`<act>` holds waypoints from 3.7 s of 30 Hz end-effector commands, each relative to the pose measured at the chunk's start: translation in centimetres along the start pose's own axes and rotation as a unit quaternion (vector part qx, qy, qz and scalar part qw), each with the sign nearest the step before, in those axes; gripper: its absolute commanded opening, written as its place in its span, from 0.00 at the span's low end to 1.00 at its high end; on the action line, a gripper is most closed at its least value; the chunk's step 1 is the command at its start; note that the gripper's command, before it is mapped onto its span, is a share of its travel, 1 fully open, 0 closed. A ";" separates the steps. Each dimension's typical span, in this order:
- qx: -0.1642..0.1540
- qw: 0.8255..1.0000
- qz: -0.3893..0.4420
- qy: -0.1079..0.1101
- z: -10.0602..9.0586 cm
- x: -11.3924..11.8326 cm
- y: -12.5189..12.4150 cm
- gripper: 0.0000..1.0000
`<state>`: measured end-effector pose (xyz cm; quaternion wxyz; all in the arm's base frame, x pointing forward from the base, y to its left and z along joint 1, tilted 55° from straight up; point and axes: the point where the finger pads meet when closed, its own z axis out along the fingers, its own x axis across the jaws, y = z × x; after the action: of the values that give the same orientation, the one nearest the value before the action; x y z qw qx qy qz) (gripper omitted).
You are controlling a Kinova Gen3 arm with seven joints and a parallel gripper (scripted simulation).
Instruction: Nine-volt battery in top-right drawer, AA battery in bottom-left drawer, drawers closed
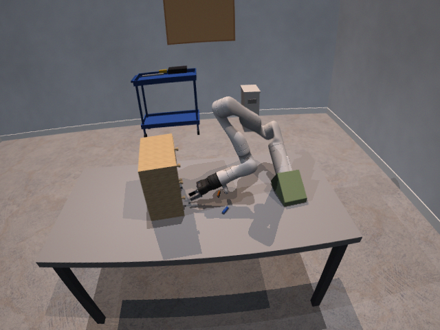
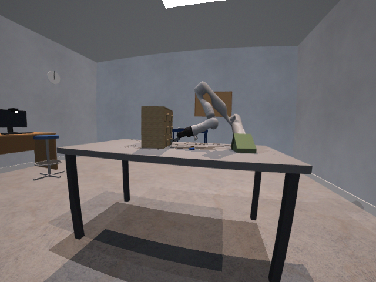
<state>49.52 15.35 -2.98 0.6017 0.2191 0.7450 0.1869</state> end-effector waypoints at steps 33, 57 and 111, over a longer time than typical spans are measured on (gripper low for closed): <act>-0.001 1.000 0.000 0.000 0.0 0.0 0.2 0.67; -0.001 1.000 0.000 0.000 0.6 0.0 0.4 0.67; -0.001 1.000 0.000 0.000 3.3 0.0 1.4 0.37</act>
<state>52.86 16.49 -2.97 0.6016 0.2191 0.7451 0.1867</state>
